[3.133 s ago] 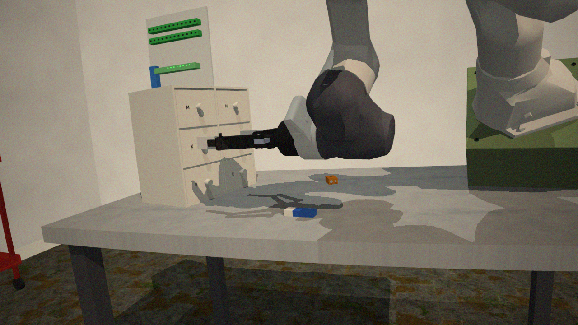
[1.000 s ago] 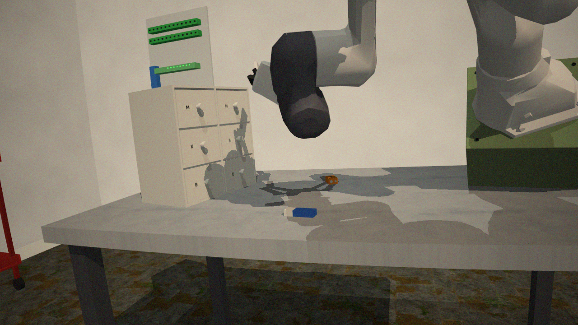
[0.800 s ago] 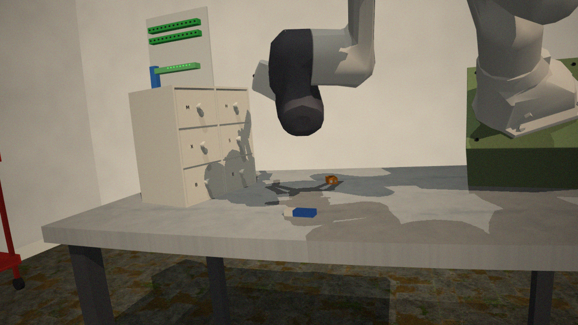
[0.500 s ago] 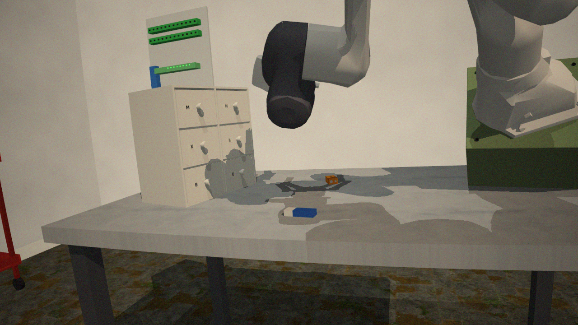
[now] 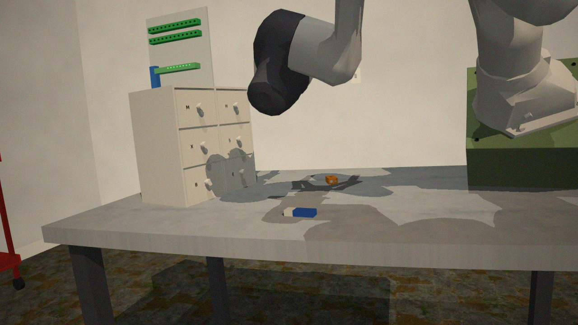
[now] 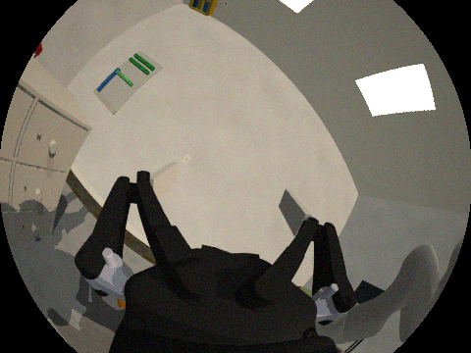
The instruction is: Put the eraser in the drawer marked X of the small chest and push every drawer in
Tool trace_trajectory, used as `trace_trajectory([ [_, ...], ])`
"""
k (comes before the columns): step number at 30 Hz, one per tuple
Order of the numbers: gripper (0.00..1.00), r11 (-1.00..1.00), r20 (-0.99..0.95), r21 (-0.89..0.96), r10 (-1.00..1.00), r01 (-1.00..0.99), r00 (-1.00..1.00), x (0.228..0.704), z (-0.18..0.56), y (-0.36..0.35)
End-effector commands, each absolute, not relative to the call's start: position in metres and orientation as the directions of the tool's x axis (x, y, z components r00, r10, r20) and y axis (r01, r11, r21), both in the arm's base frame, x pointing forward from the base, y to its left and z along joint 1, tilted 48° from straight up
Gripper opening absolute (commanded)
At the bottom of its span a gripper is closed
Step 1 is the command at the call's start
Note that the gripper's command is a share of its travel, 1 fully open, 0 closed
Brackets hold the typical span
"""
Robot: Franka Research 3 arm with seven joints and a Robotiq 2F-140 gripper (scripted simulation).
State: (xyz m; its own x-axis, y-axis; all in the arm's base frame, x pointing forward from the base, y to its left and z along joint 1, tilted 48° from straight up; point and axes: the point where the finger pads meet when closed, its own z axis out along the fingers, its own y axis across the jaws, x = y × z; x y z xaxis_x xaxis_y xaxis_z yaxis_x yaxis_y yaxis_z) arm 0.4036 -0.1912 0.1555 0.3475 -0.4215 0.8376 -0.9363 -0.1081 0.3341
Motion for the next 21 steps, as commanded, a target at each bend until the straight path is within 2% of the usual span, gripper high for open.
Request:
trace_trajectory([
  [1,1.00,-0.141,0.768,0.457,-0.434,-0.878,0.470,0.397,0.153,-0.191],
  [2,1.00,-0.140,0.678,0.536,-0.516,-0.833,0.523,0.377,0.145,-0.188],
  [8,1.00,-0.140,0.678,0.536,-0.516,-0.833,0.523,0.377,0.145,-0.188],
  [9,1.00,-0.162,0.573,0.600,-0.596,-0.783,0.562,0.358,0.138,-0.181],
  [15,1.00,-0.162,0.573,0.600,-0.596,-0.783,0.562,0.358,0.138,-0.181],
  [16,1.00,-0.206,0.455,0.646,-0.669,-0.735,0.588,0.342,0.131,-0.171],
  [21,1.00,-0.206,0.455,0.646,-0.669,-0.735,0.588,0.342,0.131,-0.171],
])
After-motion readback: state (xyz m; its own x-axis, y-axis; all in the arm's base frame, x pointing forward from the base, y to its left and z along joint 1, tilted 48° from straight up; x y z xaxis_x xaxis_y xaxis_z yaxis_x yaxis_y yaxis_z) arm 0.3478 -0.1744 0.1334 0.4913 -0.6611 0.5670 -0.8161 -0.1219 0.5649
